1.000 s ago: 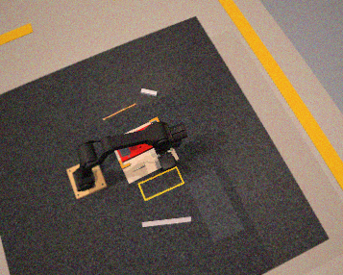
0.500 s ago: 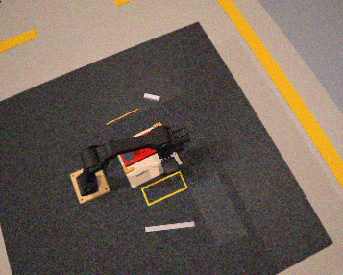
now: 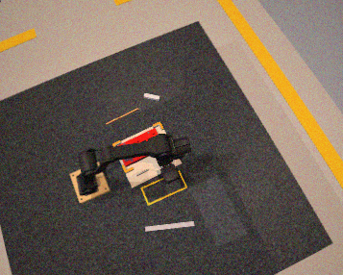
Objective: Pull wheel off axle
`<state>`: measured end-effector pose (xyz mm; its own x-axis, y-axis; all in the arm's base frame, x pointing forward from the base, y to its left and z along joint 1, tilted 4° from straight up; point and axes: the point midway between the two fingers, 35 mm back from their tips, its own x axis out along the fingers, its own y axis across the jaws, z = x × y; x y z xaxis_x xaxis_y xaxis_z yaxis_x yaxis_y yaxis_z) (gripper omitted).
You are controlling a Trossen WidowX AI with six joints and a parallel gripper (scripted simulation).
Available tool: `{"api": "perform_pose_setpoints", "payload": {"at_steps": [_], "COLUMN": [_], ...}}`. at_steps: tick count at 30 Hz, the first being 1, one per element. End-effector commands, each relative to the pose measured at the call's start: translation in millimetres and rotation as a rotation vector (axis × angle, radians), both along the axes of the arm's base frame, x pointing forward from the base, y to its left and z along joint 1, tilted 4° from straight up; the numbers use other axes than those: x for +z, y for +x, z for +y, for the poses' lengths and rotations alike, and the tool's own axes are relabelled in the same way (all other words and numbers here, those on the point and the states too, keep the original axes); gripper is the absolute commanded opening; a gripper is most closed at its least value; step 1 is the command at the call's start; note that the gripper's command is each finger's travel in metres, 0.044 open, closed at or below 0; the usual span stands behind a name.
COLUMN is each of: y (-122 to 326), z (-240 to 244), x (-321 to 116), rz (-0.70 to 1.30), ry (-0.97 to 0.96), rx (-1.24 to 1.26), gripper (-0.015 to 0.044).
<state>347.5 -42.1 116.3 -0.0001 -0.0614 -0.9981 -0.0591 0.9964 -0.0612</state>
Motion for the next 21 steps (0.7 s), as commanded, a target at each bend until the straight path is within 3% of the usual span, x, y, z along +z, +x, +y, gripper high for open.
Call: {"api": "perform_pose_setpoints", "payload": {"at_steps": [1, 11, 21], "y": [-9, -35, -37], "z": [-20, -64, -68], "x": [7, 13, -1], "rz": [-0.018, -0.022, -0.022], "ry": [-0.004, -0.011, -0.011], "rx": [-0.002, -0.003, -0.003], "gripper": [0.0000, 0.0000, 0.0000]}}
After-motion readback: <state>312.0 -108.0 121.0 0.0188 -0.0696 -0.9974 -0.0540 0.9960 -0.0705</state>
